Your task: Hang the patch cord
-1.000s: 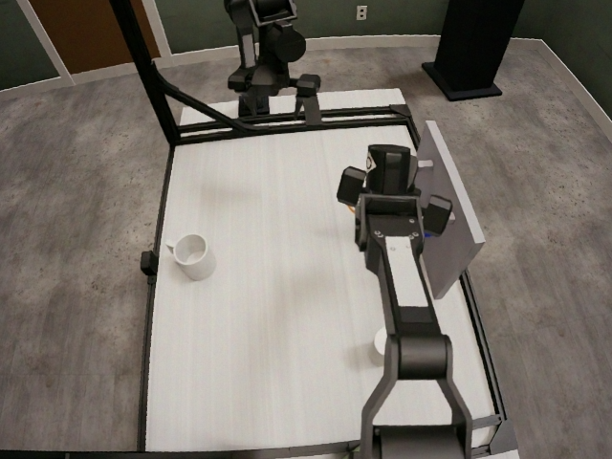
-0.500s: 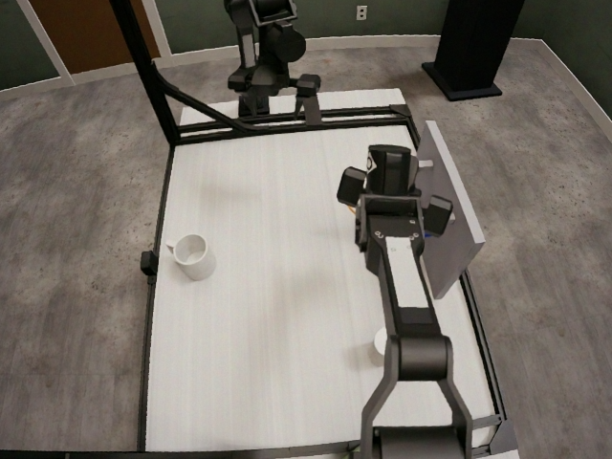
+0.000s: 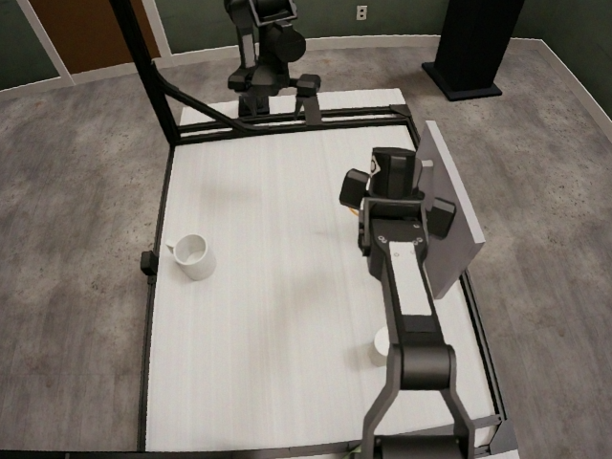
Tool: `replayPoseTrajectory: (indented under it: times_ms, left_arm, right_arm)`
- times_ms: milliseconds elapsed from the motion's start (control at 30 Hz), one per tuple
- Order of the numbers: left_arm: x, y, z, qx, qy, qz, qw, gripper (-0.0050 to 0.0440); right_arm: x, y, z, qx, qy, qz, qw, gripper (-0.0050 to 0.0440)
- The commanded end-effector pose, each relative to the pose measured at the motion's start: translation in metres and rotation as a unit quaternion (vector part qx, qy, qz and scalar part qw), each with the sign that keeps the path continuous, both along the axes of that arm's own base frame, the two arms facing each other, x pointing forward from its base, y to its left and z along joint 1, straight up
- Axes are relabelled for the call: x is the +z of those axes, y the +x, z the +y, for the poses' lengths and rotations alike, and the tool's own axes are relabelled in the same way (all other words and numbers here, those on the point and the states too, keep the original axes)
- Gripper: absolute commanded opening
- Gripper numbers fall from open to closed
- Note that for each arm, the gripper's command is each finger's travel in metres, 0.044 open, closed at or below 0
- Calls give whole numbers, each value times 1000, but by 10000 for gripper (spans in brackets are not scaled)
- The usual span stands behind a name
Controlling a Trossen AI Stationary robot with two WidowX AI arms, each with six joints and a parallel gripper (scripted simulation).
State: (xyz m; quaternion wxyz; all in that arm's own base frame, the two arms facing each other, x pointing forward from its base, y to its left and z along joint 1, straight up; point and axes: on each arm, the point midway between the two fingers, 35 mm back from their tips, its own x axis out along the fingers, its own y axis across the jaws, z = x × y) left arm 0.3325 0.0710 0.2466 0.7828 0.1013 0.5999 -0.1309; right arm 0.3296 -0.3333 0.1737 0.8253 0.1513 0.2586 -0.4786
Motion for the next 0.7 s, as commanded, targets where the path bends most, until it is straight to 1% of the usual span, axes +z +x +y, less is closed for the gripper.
replayPoseTrajectory:
  times_ms: [0, 667]
  left_arm:
    - [7, -3, 0, 0, 2, -10, 1000, 440]
    - [7, -3, 0, 0, 2, -10, 1000, 440]
  right_arm:
    - [10, -6, 1, 1, -8, -7, 1000, 25]
    - [13, -25, 6, 1, -7, -6, 1000, 25]
